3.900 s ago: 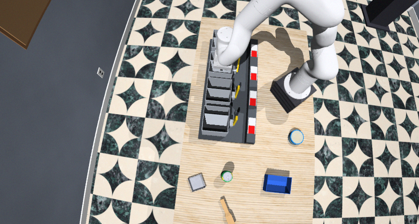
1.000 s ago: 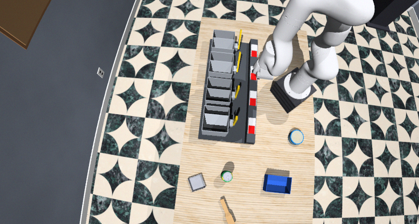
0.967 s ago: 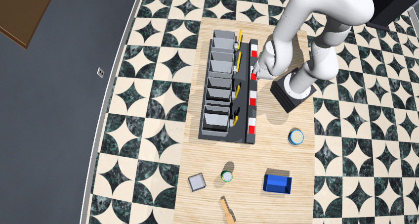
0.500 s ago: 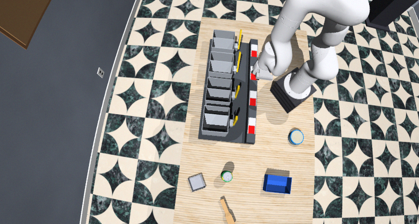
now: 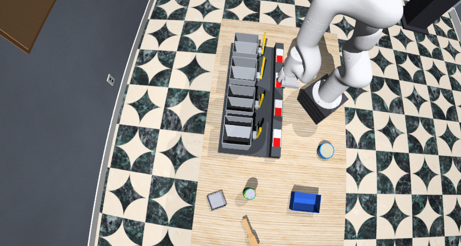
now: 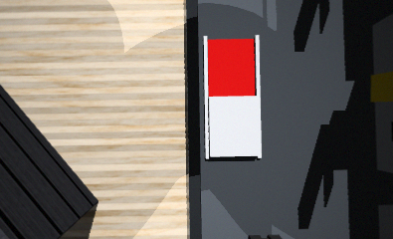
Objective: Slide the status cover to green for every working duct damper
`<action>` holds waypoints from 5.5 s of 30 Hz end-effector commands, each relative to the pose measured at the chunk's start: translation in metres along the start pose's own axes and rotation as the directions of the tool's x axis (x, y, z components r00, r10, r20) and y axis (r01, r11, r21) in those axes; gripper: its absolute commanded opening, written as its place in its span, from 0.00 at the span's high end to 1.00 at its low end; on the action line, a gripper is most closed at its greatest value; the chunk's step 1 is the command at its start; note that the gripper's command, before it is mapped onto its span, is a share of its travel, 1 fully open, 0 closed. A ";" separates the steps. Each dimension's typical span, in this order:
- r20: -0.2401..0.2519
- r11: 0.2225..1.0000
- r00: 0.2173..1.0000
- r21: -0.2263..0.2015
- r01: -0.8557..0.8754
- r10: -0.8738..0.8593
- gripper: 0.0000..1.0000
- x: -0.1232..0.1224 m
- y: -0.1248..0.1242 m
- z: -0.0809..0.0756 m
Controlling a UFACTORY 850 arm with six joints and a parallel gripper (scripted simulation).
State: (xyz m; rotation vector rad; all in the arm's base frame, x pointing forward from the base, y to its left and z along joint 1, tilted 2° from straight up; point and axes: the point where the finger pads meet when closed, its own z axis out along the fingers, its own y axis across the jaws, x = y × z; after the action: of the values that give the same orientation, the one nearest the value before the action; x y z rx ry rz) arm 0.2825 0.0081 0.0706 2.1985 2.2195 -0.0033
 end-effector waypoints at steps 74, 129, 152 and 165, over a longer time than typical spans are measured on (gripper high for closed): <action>0.018 1.000 1.000 -0.016 0.000 0.000 1.00 0.000 0.001 0.040; 0.018 1.000 1.000 -0.016 0.000 0.000 1.00 0.019 0.001 0.081; 0.018 1.000 1.000 -0.016 0.000 0.000 1.00 0.019 0.001 0.092; 0.018 1.000 1.000 -0.016 0.000 0.000 1.00 0.019 0.001 0.100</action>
State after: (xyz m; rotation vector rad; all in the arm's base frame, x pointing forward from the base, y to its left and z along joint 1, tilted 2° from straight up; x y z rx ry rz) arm 0.2844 0.0258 -0.0271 2.1824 2.2024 -0.0059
